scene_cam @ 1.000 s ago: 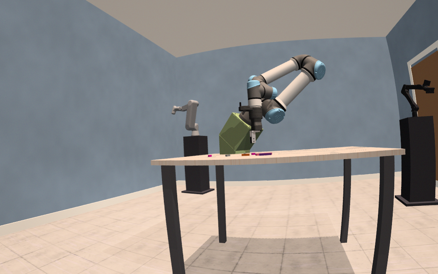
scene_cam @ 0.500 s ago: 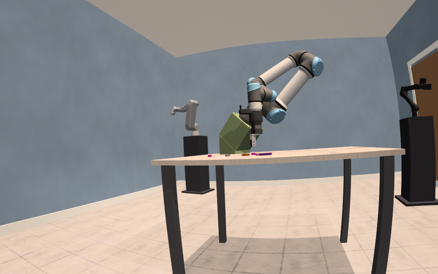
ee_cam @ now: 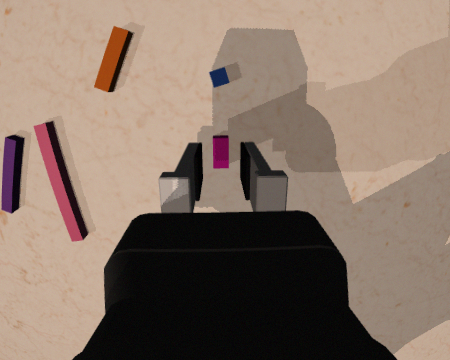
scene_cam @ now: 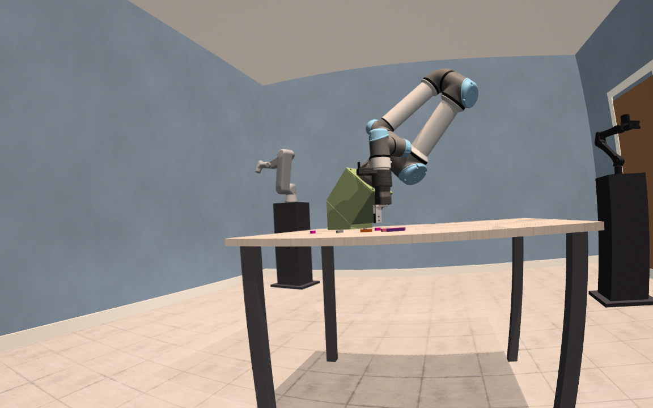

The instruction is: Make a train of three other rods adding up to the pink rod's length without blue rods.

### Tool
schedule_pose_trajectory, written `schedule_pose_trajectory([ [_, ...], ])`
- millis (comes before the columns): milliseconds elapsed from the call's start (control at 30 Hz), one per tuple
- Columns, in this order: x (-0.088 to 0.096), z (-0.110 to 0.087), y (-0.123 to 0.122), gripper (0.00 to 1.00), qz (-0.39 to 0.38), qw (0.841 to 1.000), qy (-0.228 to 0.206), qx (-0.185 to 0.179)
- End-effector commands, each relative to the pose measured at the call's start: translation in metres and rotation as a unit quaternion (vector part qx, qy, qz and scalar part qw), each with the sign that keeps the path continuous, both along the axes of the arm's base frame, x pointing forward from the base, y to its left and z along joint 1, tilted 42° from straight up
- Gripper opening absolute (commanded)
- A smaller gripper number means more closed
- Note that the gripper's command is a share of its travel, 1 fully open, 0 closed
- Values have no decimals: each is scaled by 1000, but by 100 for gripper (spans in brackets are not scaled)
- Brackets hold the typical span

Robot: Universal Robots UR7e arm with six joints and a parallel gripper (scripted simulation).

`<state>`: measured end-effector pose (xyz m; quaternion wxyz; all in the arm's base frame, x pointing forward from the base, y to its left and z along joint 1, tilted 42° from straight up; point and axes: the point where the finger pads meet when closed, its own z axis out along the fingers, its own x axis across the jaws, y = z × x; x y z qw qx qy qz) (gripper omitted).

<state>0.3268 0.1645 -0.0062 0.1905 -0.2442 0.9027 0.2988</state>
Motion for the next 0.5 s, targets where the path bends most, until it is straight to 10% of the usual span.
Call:
schedule_pose_trajectory([
  [0,1,-3,2,54,0,1000,0,0],
  [467,2,-7,6,54,0,1000,0,0],
])
